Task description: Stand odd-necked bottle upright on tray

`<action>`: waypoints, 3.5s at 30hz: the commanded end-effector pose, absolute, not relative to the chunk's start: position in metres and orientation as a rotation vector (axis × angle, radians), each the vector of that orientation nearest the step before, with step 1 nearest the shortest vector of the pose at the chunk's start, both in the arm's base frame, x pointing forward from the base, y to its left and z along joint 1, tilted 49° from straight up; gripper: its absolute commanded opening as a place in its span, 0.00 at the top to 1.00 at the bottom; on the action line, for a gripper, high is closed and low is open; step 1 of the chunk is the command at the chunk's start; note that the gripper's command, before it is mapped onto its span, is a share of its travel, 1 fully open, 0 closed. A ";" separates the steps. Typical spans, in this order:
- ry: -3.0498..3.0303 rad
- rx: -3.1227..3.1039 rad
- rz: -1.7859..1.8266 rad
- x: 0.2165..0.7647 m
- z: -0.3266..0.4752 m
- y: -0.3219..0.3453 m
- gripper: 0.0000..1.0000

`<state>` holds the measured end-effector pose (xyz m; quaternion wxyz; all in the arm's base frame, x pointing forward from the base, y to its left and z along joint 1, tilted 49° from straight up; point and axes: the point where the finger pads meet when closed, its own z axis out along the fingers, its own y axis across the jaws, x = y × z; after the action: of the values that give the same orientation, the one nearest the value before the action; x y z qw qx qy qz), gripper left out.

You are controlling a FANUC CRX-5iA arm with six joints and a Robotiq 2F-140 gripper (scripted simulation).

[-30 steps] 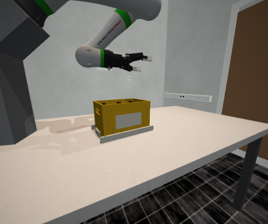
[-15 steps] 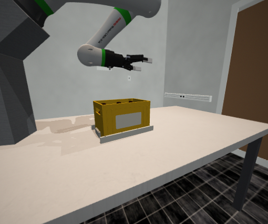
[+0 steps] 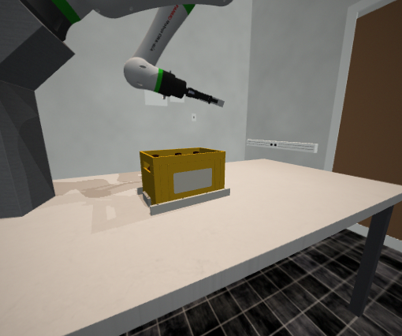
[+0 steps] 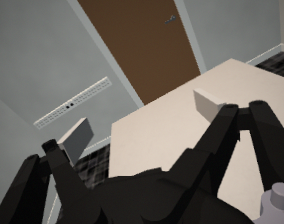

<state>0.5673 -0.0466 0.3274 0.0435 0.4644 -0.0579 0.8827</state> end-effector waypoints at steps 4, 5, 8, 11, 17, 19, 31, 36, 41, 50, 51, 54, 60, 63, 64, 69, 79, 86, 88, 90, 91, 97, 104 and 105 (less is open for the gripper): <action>-0.421 1.655 2.791 0.578 0.320 -0.015 0.00; -0.421 1.655 2.791 0.578 0.320 -0.015 0.00; -0.547 1.767 2.828 0.580 0.313 0.003 0.00; -0.653 1.859 2.848 0.580 0.307 0.018 0.00; -0.896 2.063 2.861 0.578 0.292 0.052 0.00; -0.983 2.133 2.855 0.576 0.287 0.065 0.00; -1.529 2.557 2.684 0.554 0.256 0.147 0.00; -1.792 2.749 2.515 0.536 0.244 0.187 0.00; -2.052 2.931 2.283 0.513 0.233 0.227 0.00; -2.489 3.211 1.692 0.461 0.221 0.300 0.00; -2.534 3.237 1.610 0.454 0.220 0.308 0.00; -2.659 3.306 1.352 0.432 0.219 0.332 0.00; -2.839 3.387 0.851 0.389 0.219 0.371 0.00; -2.913 3.408 0.553 0.363 0.220 0.392 0.00; -2.933 3.411 0.452 0.354 0.221 0.398 0.00; -2.996 3.395 -0.054 0.308 0.227 0.428 0.00; -2.955 3.241 -0.950 0.216 0.246 0.470 0.00; -2.812 3.047 -1.526 0.142 0.267 0.490 0.00; -2.757 2.983 -1.670 0.121 0.274 0.494 0.00; -2.728 2.951 -1.739 0.110 0.278 0.495 0.00; -2.728 2.951 -1.739 0.110 0.278 0.495 0.00; -2.488 2.702 -2.166 0.032 0.307 0.498 0.00; -2.228 2.460 -2.461 -0.042 0.338 0.488 0.00; -2.190 2.426 -2.494 -0.052 0.343 0.486 0.00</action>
<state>-0.0224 0.4921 0.3301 0.4904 -0.5273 0.4800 0.5011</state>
